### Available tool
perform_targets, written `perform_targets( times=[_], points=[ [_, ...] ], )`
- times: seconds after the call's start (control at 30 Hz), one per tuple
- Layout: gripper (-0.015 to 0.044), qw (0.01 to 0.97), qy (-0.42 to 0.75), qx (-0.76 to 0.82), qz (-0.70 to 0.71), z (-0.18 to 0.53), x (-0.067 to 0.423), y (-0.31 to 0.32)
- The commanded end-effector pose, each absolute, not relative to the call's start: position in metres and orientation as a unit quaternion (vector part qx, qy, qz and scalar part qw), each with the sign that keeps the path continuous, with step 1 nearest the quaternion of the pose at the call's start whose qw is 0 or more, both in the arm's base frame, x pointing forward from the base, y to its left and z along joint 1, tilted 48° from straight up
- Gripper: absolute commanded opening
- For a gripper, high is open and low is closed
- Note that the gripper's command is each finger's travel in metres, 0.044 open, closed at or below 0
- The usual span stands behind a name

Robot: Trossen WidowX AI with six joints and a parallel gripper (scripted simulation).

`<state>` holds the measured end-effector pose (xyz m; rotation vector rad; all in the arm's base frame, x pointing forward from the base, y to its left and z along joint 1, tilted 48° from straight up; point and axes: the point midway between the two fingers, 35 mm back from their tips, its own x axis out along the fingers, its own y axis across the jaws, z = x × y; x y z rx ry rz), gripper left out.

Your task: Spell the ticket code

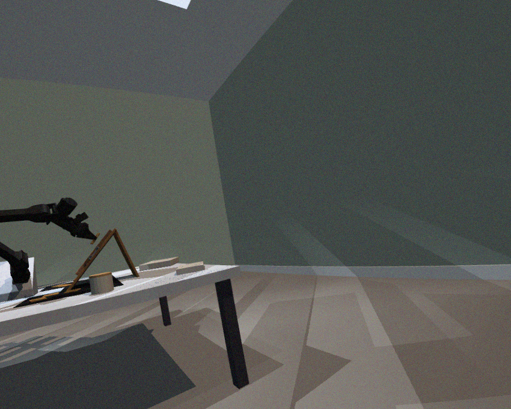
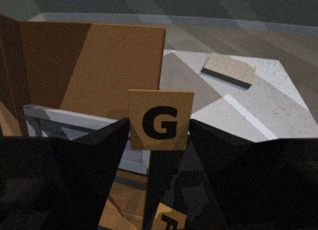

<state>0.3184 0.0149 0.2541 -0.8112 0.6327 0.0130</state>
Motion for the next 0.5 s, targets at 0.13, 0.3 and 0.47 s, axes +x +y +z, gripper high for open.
perform_targets(
  times=[0.13,0.3,0.47],
  points=[
    [0.0000,0.868,0.301,-0.389,-0.072,0.275,0.293,-0.035],
    [0.0000,0.864,0.299,-0.388,-0.116,0.286,0.275,-0.059],
    [0.0000,0.865,0.299,-0.387,-0.118,0.286,0.276,-0.060]
  ],
)
